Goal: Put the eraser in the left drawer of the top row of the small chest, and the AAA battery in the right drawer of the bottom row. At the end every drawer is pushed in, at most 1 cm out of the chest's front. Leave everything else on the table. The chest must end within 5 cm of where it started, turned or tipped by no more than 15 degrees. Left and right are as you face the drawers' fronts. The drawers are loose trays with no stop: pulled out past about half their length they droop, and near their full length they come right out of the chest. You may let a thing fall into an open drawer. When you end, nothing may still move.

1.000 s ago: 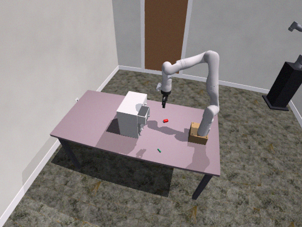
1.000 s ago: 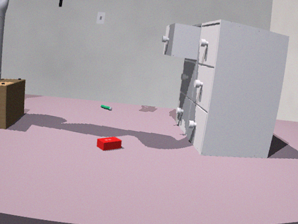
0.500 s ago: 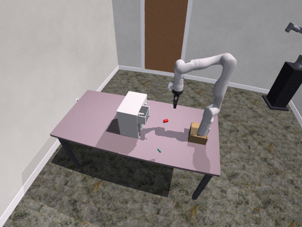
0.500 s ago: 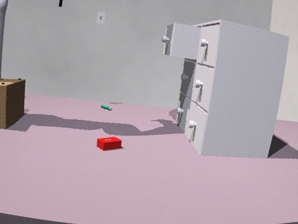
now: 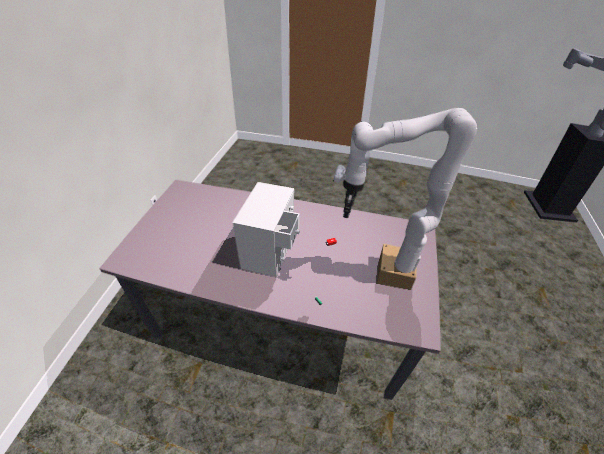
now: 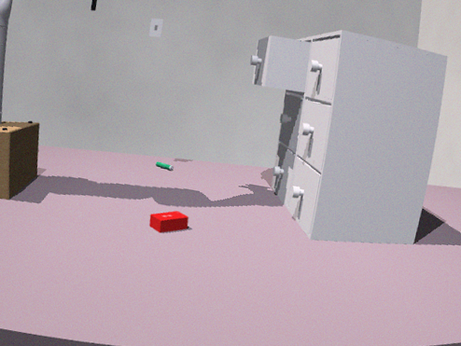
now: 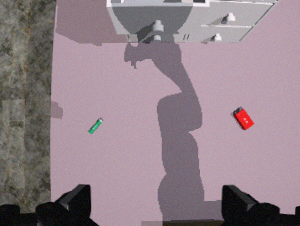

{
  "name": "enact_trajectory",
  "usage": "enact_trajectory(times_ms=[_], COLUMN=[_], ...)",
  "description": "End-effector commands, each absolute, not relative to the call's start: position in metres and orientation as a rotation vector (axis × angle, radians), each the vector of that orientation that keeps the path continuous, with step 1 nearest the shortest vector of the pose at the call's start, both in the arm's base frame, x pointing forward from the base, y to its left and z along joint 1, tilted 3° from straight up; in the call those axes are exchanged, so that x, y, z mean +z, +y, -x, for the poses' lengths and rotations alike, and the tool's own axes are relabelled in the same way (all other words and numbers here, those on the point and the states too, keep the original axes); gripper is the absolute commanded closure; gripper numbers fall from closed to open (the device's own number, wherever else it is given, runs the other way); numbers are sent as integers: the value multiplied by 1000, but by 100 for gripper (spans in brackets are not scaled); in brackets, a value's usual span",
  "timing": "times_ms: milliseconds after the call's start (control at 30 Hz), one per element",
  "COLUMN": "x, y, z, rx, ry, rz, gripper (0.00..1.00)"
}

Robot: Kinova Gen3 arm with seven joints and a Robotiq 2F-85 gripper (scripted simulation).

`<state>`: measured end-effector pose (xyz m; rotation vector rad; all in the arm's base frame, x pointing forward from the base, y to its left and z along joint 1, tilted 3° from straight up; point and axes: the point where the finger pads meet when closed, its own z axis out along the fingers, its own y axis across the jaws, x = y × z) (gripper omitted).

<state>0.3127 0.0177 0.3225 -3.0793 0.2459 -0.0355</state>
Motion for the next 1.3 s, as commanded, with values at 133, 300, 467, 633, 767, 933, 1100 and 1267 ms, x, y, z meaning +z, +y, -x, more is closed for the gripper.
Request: enact_trajectory(times_ms=[133, 300, 467, 633, 767, 933, 1100, 1267], x=[309, 296, 288, 275, 265, 257, 250, 244], y=[17, 17, 17, 16, 15, 14, 12, 11], z=[-323, -335, -343, -355, -365, -372, -377, -380], rx=[-146, -269, -353, -504, -629, -751, -865, -991], ry=[266, 282, 290, 303, 308, 309, 306, 296], rz=[3082, 3077, 3071, 3056, 3040, 3020, 2998, 2968], gripper=[0, 0, 0, 0, 0, 0, 0, 0])
